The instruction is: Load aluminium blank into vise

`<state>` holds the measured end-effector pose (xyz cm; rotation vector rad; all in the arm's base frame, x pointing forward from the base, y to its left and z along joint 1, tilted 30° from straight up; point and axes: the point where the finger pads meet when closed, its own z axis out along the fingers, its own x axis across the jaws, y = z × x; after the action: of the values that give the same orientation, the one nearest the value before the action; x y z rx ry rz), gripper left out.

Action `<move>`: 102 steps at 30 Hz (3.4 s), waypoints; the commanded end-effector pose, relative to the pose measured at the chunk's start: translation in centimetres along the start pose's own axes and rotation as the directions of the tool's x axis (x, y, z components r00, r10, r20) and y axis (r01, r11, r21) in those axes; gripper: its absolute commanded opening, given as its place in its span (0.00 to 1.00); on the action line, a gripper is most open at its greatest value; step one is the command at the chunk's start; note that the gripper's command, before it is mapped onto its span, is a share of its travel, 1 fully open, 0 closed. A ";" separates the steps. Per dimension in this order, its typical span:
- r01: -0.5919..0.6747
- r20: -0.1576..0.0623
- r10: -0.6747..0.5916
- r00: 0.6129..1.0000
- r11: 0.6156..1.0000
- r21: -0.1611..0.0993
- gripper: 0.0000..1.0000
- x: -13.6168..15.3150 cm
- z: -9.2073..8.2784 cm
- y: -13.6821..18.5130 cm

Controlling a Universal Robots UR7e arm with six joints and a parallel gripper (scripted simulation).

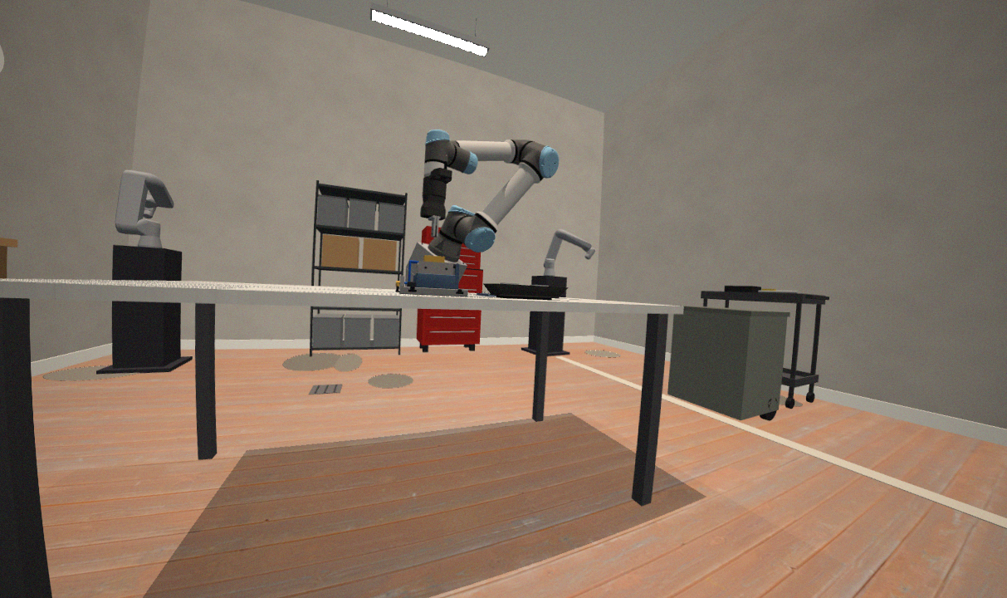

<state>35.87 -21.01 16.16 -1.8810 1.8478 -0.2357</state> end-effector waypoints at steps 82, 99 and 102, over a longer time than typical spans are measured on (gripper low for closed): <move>0.965 -0.002 -0.965 0.262 0.262 0.005 1.00 1.5 0.3 -4.7; 0.965 -0.002 -0.965 0.262 0.262 0.005 1.00 1.5 0.6 -4.7; 0.965 -0.002 -0.965 0.262 0.261 0.005 1.00 1.5 0.7 -4.7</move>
<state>40.34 -22.50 17.48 -2.7600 0.3417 -0.6288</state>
